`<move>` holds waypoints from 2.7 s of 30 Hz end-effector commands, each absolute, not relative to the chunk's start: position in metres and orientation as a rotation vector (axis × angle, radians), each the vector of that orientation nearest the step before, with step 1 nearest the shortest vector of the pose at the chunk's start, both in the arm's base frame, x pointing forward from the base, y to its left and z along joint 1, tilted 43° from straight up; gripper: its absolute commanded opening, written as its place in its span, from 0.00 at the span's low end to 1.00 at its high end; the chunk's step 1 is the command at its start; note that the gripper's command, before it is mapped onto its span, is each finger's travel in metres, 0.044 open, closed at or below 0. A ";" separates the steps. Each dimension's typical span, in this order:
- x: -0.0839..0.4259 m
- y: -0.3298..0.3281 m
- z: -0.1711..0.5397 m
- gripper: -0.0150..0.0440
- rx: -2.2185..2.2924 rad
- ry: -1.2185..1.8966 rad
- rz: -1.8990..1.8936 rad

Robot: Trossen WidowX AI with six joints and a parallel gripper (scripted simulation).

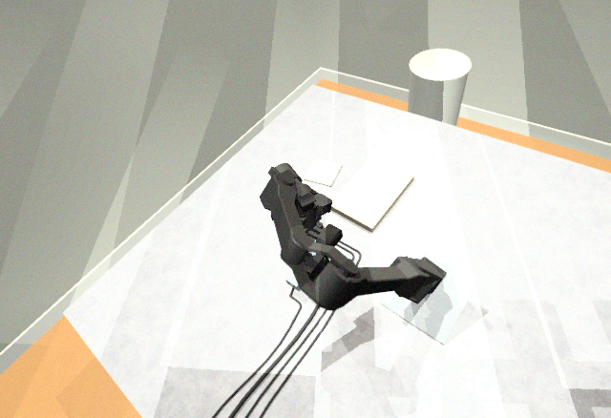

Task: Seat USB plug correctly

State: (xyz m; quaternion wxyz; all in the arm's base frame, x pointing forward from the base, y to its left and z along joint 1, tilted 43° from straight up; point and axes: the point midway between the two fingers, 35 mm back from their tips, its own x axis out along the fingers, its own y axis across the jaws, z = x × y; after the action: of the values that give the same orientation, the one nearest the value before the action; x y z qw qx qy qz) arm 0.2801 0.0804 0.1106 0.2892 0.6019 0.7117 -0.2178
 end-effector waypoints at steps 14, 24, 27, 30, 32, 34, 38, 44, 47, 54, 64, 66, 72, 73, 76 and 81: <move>0.279 0.082 0.109 0.25 1.612 1.902 -0.584; 0.279 0.083 0.108 0.25 1.612 1.902 -0.584; 0.279 0.083 0.108 0.25 1.612 1.902 -0.584; 0.279 0.084 0.107 0.25 1.612 1.902 -0.584; 0.279 0.084 0.107 0.25 1.612 1.902 -0.584; 0.279 0.084 0.107 0.25 1.612 1.902 -0.584; 0.279 0.084 0.107 0.25 1.612 1.902 -0.584; 0.279 0.085 0.106 0.25 1.612 1.902 -0.584; 0.279 0.085 0.106 0.25 1.612 1.902 -0.584; 0.279 0.086 0.105 0.25 1.612 1.902 -0.584; 0.279 0.086 0.104 0.25 1.612 1.902 -0.584; 0.279 0.087 0.104 0.25 1.612 1.902 -0.584; 0.279 0.087 0.104 0.25 1.612 1.902 -0.584; 0.279 0.087 0.104 0.25 1.612 1.902 -0.584; 0.279 0.087 0.103 0.25 1.612 1.902 -0.584; 0.279 0.088 0.103 0.25 1.612 1.902 -0.583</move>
State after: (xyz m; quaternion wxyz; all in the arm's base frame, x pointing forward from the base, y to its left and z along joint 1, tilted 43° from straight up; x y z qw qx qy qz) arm 0.2793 0.0864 0.1040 0.2886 0.6028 0.7112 -0.2181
